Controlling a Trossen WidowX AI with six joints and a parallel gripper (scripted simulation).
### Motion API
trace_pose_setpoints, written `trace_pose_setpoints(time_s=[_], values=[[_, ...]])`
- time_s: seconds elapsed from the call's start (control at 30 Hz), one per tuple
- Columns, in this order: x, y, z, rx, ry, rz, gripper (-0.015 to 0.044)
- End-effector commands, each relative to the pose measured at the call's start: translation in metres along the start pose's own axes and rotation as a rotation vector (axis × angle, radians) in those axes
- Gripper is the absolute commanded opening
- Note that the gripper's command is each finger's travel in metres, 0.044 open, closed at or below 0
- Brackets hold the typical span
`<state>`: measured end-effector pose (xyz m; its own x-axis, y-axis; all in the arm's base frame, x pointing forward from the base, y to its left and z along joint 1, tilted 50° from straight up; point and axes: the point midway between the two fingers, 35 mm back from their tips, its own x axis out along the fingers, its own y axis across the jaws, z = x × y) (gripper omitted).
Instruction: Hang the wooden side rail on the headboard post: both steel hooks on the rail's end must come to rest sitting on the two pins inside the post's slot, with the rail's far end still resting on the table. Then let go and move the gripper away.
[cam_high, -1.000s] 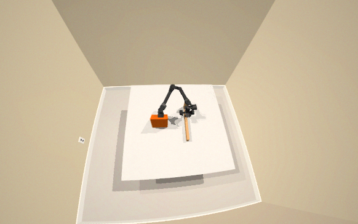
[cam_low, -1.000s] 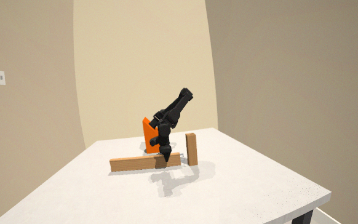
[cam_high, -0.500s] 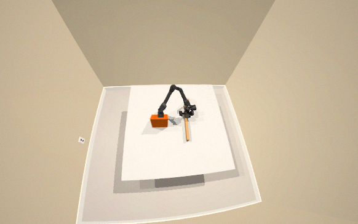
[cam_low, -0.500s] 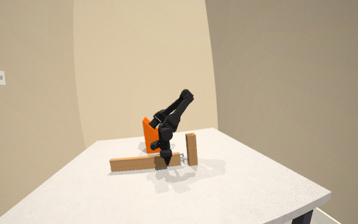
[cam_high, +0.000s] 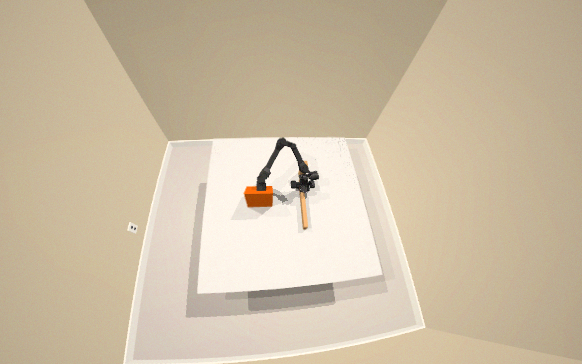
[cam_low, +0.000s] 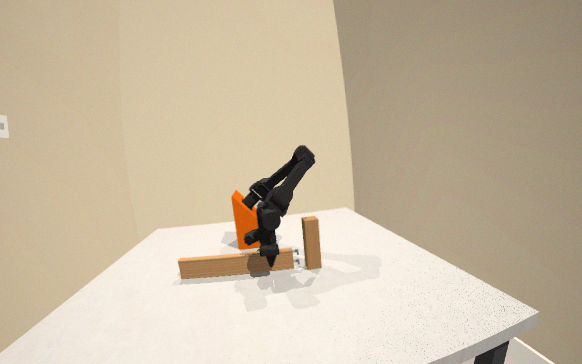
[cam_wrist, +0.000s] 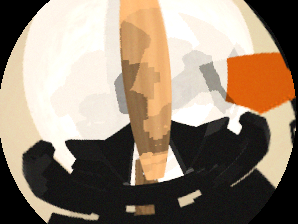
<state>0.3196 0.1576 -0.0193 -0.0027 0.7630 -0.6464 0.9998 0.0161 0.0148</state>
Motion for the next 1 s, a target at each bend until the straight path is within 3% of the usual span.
trace_pose_setpoints(time_s=[0.0,0.13,0.23,0.97], values=[[0.0005,-0.0002,0.0006,0.007,-0.001,0.0,0.0092],[0.0005,-0.0002,0.0006,0.007,-0.001,0.0,0.0065],[0.0005,-0.0002,0.0006,0.007,-0.001,0.0,0.0],[0.0001,0.0066,0.0003,0.007,-0.001,0.0,0.0]])
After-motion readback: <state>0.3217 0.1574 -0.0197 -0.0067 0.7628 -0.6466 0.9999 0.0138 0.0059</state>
